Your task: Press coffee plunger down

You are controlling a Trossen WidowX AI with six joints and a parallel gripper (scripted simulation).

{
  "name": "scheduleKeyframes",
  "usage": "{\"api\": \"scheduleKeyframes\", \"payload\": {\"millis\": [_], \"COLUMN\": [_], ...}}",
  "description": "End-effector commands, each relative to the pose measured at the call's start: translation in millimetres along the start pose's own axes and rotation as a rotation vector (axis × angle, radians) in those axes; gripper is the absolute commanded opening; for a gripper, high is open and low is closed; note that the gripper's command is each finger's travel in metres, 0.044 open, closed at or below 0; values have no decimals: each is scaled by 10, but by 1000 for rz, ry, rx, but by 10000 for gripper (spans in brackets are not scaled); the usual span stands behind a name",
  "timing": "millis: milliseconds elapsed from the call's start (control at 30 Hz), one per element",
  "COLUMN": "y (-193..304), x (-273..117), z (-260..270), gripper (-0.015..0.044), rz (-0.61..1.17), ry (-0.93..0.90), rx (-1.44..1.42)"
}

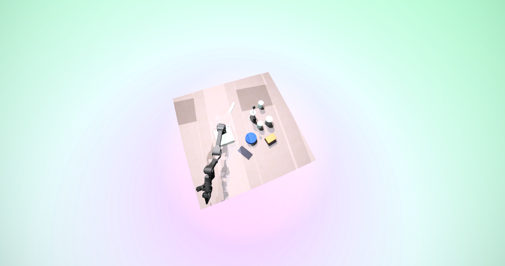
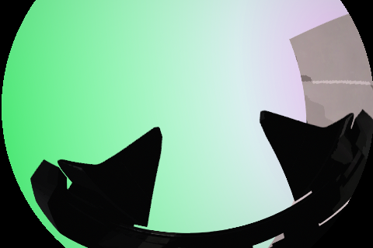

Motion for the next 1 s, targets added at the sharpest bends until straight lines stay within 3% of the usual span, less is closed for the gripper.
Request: {"api": "scheduleKeyframes", "payload": {"millis": [0, 367, 600, 967], "y": [-7, -147, -363, -584], "x": [-11, -339, -908, -2117], "z": [21, 531, 1186, 2015], "gripper": [426, 440, 440, 440], "rz": [-1, -20, -32, 29], "ry": [-7, -193, -467, -926], "rx": [3, 74, 177, 320]}}
Point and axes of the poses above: the point midway between the two fingers, 35 mm back from their tips, its own x axis out along the fingers, its own z axis across the jaws, y = z × x, the point moved 7 cm from there along -x, back along the fingers, and after that the axes turned 14 degrees about x, right-handed, at the moved point
